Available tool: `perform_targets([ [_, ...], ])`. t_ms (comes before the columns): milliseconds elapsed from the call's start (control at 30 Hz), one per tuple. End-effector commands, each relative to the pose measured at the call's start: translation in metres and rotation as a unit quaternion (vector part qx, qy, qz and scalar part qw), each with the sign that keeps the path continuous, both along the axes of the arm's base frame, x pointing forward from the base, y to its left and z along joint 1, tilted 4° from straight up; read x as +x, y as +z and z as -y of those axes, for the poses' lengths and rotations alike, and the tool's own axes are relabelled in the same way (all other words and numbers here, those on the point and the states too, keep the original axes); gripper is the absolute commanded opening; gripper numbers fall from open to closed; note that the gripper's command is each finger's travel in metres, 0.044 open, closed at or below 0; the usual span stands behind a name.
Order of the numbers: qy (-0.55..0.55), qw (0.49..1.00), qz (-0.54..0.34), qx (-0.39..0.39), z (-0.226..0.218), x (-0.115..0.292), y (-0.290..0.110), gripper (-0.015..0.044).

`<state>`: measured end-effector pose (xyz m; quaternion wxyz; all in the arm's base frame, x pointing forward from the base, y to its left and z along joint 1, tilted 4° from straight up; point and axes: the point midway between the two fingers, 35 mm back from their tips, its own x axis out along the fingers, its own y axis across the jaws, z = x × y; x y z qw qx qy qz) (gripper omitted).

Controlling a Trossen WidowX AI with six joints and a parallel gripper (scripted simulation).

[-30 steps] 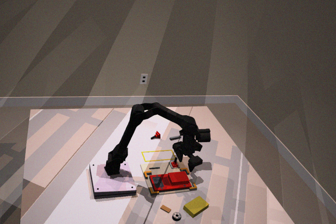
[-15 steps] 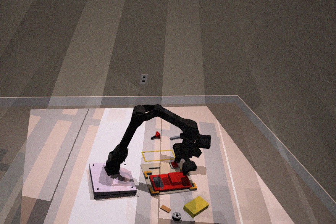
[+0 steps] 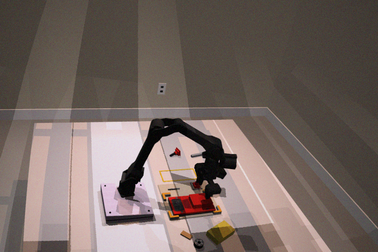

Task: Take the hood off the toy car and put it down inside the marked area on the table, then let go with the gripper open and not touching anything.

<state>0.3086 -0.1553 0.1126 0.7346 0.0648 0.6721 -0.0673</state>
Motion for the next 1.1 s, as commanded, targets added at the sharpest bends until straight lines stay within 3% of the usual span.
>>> perform_targets([
  [0, -0.002, 1.0, -0.001, 0.004, -0.001, 0.0, -0.004, 0.044],
  [1067, -0.002, 1.0, -0.001, 0.004, -0.001, 0.0, -0.028, 0.044],
])
